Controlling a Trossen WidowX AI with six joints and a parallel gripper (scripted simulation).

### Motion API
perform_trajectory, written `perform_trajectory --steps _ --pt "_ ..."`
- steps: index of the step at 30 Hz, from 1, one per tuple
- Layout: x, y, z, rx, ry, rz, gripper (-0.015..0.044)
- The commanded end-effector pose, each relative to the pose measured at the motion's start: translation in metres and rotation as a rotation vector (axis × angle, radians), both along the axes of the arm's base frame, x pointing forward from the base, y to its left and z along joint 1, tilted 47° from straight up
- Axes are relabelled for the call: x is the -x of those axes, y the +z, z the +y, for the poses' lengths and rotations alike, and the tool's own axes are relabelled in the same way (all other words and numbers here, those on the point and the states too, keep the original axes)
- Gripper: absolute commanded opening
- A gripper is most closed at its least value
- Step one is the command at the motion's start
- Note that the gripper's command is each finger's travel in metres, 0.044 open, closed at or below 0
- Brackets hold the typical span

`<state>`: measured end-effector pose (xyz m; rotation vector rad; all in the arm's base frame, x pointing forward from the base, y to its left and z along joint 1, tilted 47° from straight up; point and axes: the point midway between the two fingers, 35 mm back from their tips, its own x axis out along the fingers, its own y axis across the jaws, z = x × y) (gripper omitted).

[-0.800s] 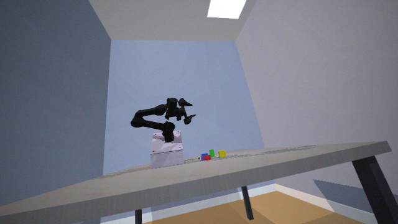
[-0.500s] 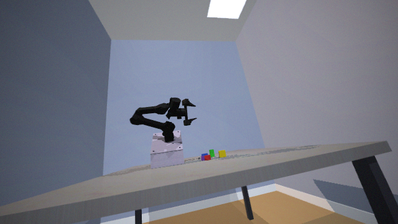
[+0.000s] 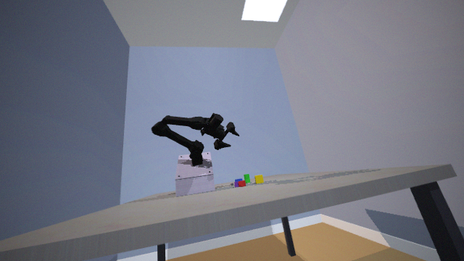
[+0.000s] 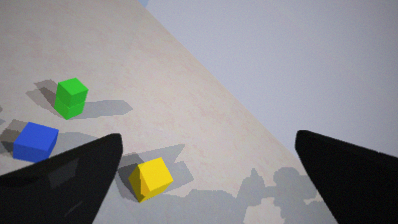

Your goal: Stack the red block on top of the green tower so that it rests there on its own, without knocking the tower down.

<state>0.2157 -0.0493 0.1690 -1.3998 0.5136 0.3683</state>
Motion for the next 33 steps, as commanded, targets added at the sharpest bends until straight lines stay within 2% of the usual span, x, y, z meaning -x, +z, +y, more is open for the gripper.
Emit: perform_trajectory --steps 1,9,18,26,33 --pt "-0.006 -0.013 -0.014 -0.152 -0.192 0.086 0.0440" --pt "-0.012 -0.037 -0.037 -0.366 -0.565 0.197 0.0440" --pt "-0.017 -0.063 -0.061 -0.513 -1.005 0.235 0.0440" --pt "-0.019 -0.085 -0.080 -0.565 -1.383 0.168 0.0440" --pt "-0.020 -0.101 -0.093 -0.562 -1.674 0.021 0.0440"
